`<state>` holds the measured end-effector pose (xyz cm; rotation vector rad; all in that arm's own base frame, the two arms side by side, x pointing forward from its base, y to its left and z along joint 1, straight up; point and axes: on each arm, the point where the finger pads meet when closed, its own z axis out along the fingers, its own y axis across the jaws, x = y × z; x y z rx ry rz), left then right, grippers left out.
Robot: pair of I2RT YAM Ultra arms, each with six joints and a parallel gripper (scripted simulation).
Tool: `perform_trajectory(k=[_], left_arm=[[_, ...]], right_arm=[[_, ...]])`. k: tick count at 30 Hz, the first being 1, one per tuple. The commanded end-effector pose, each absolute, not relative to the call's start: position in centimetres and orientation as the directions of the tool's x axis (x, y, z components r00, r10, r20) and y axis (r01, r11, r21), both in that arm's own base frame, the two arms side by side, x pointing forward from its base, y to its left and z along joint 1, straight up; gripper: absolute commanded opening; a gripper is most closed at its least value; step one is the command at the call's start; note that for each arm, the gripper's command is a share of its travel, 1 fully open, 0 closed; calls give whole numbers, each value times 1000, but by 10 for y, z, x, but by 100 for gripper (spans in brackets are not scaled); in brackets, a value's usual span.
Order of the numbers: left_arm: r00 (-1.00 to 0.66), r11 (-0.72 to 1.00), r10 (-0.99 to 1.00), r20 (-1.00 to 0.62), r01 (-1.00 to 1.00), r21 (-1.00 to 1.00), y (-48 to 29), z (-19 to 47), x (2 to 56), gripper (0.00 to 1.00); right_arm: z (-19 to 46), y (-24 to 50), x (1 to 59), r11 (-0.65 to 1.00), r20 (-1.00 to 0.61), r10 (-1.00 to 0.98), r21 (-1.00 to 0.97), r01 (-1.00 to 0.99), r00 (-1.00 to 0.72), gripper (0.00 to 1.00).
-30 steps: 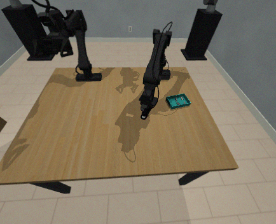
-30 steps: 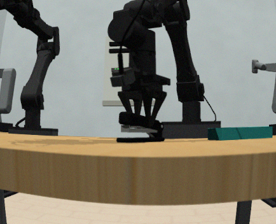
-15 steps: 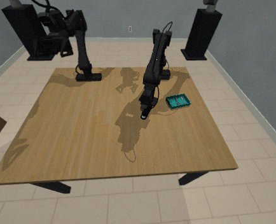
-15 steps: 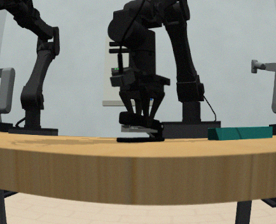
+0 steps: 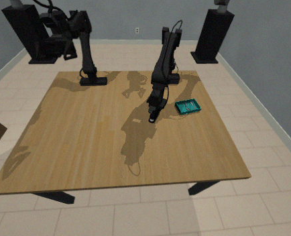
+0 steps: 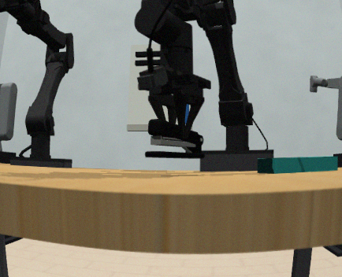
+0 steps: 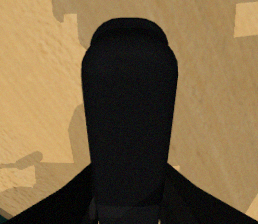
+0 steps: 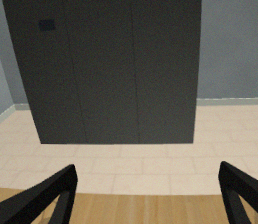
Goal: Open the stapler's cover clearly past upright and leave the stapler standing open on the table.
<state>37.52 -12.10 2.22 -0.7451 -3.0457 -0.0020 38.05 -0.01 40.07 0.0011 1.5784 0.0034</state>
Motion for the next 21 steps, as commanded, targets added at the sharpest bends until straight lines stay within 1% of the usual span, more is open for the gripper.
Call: perform_trajectory(k=[1,6,8,15,21], left_arm=[[-895,896,444,-39,444,5,-127,49,380,22],[-915,917,398,-65,399,1,-145,44,357,22],[-915,917,398,-65,399,1,-145,44,357,22],[-924,925,380,-44,381,-10,-190,36,269,22],[-916,916,400,-32,400,-5,-220,30,205,22]], right_arm=[[412,1,381,1000,-1000,0,0,0,13,100],[412,1,381,1000,-1000,0,0,0,13,100],[412,1,381,1000,-1000,0,0,0,13,100],[412,1,381,1000,-1000,0,0,0,13,100],[412,1,381,1000,-1000,0,0,0,13,100]])
